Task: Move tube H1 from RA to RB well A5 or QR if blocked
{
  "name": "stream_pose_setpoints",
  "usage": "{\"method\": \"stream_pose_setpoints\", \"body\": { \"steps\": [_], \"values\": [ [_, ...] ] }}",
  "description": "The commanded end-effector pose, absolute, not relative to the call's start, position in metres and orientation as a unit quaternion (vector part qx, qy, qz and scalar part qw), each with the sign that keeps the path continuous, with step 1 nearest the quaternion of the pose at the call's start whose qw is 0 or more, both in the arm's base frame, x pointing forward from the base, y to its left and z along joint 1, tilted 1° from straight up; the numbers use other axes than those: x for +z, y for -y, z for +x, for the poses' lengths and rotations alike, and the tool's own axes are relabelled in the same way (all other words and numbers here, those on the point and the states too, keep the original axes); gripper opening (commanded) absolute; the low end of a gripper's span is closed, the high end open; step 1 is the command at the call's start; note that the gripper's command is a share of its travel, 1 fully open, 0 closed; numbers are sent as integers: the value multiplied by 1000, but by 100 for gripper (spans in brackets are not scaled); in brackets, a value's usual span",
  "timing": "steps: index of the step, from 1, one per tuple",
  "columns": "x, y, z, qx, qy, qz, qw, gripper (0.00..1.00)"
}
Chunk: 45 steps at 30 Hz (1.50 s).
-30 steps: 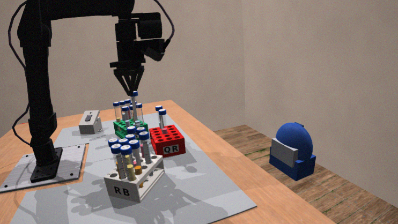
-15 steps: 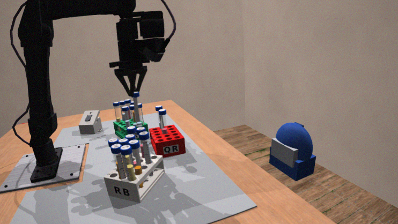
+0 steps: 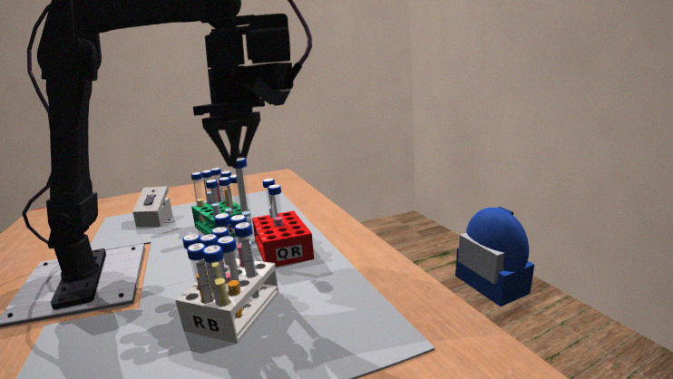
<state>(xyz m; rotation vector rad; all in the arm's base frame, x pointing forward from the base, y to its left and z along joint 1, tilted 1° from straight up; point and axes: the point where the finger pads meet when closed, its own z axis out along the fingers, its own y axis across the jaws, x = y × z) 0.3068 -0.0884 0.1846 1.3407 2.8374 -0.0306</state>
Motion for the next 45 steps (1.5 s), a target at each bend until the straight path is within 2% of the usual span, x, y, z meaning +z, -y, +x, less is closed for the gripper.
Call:
{"method": "stream_pose_setpoints", "body": {
  "steps": [1,24,45],
  "values": [
    [192,86,315,-9,-910,415,9,0],
    [191,88,350,-8,-907,422,9,0],
    [192,90,344,-9,-906,423,8,0]
  ]
}}
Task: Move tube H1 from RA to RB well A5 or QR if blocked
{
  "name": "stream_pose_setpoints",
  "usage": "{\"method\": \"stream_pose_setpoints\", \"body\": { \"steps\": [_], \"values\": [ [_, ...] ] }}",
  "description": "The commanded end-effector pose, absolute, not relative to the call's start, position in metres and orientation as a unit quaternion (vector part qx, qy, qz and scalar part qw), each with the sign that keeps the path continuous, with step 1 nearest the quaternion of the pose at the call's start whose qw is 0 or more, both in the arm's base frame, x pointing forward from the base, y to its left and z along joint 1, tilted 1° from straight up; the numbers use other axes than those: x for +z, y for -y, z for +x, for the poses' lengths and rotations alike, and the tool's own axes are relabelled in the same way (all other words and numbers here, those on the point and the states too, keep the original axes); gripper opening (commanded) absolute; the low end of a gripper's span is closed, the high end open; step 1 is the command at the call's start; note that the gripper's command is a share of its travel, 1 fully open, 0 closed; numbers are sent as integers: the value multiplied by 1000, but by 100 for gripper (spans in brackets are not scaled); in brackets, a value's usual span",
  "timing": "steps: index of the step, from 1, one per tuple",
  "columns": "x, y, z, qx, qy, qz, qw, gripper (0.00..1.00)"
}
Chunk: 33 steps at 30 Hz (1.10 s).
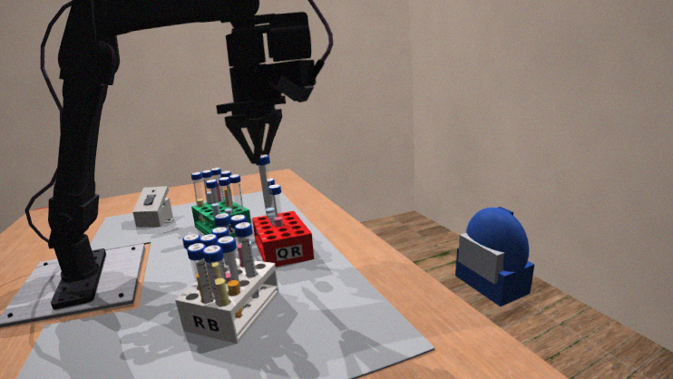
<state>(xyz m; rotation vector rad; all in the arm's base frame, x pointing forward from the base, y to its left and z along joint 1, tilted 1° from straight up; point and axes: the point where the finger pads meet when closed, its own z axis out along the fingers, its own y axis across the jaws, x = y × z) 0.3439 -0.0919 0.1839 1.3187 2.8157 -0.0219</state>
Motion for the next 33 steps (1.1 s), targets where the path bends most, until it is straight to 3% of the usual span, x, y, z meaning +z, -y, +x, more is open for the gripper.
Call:
{"method": "stream_pose_setpoints", "body": {
  "steps": [1,33],
  "values": [
    [192,90,344,-9,-906,423,8,0],
    [191,89,345,-8,-907,421,9,0]
  ]
}}
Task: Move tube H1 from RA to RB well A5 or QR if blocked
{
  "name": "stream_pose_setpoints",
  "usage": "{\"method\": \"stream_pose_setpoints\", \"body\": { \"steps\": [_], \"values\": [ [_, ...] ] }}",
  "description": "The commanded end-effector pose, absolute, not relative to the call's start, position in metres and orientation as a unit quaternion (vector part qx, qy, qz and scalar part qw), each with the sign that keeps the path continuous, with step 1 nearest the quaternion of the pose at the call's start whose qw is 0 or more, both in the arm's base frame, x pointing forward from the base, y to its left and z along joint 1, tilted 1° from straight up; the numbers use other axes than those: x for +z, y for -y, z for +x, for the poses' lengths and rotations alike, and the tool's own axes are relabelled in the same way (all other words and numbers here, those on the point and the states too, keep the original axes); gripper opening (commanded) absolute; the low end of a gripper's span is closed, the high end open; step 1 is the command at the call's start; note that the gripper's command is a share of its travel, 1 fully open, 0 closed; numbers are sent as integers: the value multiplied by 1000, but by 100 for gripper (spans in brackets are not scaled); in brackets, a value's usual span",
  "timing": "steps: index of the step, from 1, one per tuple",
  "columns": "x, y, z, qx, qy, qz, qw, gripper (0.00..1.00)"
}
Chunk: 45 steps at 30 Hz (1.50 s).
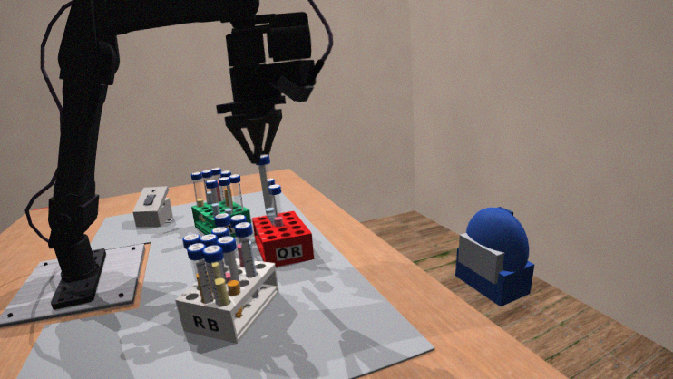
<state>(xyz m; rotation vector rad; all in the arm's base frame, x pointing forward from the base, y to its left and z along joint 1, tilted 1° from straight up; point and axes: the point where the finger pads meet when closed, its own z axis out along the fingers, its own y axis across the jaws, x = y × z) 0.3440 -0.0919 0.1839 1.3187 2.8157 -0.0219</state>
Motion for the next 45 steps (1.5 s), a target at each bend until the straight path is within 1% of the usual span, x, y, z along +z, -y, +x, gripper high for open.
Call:
{"method": "stream_pose_setpoints", "body": {
  "steps": [1,29,32,34,36,39,42,45],
  "values": [
    [191,89,345,-8,-907,421,9,0],
    [190,90,343,-8,-907,421,9,0],
    [199,90,339,-6,-906,422,24,0],
    [191,89,332,-8,-907,422,10,0],
    [199,91,338,-5,-906,422,27,0],
    [199,91,338,-5,-906,422,27,0],
    [189,91,332,-8,-906,423,10,0],
    [190,92,335,-8,-906,424,14,0]
  ]
}}
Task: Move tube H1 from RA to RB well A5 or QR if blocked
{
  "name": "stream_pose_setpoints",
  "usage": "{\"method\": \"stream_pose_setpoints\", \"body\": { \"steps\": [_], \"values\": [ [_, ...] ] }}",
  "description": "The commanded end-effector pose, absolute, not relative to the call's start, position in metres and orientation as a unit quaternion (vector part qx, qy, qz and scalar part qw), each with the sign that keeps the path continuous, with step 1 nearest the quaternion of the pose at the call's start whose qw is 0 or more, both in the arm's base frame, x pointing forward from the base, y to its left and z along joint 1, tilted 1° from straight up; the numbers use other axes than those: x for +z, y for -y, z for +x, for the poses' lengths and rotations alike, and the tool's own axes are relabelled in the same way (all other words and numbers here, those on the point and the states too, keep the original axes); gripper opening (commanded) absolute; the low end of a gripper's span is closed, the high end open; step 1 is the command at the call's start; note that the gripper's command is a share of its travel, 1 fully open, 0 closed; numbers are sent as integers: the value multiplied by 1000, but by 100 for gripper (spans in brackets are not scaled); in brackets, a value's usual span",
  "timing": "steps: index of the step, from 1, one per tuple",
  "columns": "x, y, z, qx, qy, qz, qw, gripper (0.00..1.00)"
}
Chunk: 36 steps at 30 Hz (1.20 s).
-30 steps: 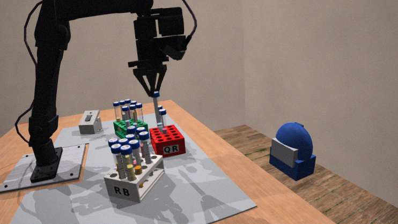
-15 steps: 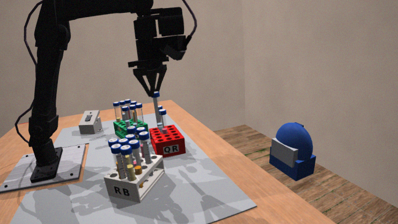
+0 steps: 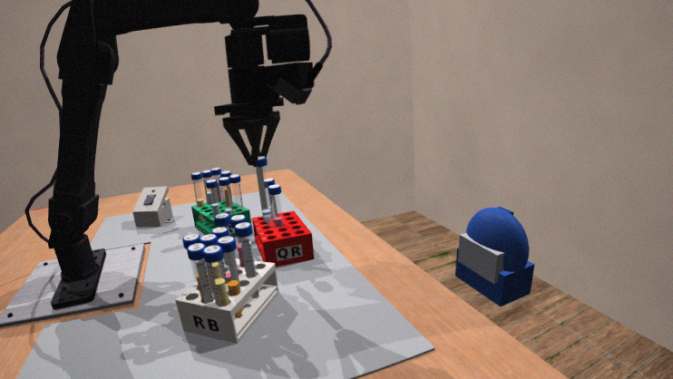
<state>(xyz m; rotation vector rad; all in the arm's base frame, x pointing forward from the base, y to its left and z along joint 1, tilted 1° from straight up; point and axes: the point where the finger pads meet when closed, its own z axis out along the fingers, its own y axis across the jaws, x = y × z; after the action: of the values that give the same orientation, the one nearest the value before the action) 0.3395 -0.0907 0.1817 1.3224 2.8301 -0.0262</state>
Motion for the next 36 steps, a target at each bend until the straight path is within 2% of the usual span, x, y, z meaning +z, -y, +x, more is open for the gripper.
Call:
{"method": "stream_pose_setpoints", "body": {
  "steps": [1,11,12,36],
  "values": [
    [187,92,334,-8,-905,424,10,0],
    [176,95,336,-11,-905,426,-6,0],
    [187,94,334,-8,-905,426,12,0],
    [178,97,351,-6,-905,424,21,0]
  ]
}}
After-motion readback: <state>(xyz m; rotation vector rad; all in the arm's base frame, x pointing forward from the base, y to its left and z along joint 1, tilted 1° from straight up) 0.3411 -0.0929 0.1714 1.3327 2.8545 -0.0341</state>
